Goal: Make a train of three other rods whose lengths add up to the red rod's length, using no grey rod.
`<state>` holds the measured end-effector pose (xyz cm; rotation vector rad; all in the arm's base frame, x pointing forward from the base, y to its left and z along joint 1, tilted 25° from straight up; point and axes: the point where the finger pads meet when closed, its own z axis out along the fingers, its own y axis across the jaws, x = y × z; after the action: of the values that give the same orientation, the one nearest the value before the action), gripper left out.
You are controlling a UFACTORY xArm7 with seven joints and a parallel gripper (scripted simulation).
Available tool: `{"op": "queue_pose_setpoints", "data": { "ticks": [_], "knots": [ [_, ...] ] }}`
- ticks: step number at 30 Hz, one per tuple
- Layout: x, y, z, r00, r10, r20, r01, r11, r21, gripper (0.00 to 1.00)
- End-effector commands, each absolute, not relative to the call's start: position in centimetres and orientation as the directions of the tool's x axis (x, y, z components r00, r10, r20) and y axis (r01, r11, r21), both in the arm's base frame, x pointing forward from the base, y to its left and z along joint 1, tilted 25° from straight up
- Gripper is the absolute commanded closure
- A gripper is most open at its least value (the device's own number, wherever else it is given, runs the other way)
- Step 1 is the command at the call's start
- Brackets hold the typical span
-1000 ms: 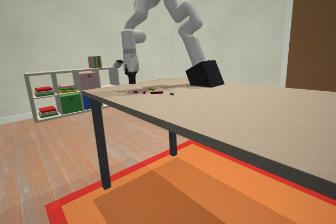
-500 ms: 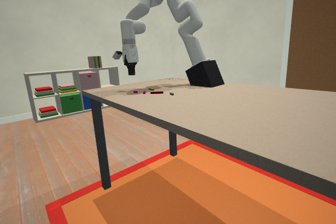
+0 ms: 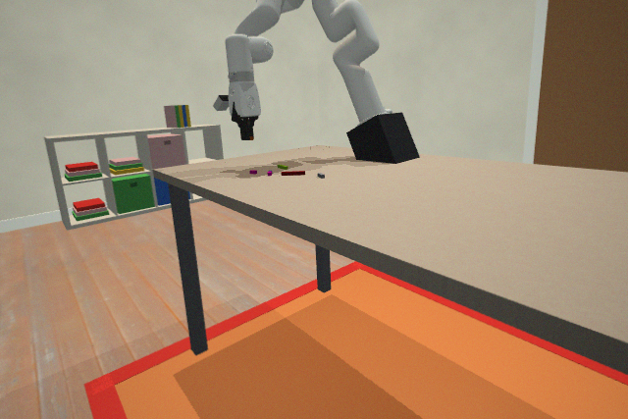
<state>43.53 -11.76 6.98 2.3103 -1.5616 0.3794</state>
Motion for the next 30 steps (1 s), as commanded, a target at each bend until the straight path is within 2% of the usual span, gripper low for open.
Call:
{"op": "queue_pose_setpoints", "data": {
  "ticks": [1, 8, 15, 30],
  "knots": [
    [44.2, -9.8, 6.3, 0.205, -0.887, 0.414, -0.978, -0.205, 0.046, 0.96],
    [44.4, -8.4, 5.6, 0.083, -0.906, 0.415, -0.996, -0.093, -0.005, 0.96],
    [44.8, -6.0, 4.6, -0.126, -0.906, 0.405, -0.991, 0.098, -0.091, 0.96],
    [45.0, -1.8, 2.7, -0.464, -0.814, 0.349, -0.885, 0.407, -0.227, 0.96]
  ]
}}
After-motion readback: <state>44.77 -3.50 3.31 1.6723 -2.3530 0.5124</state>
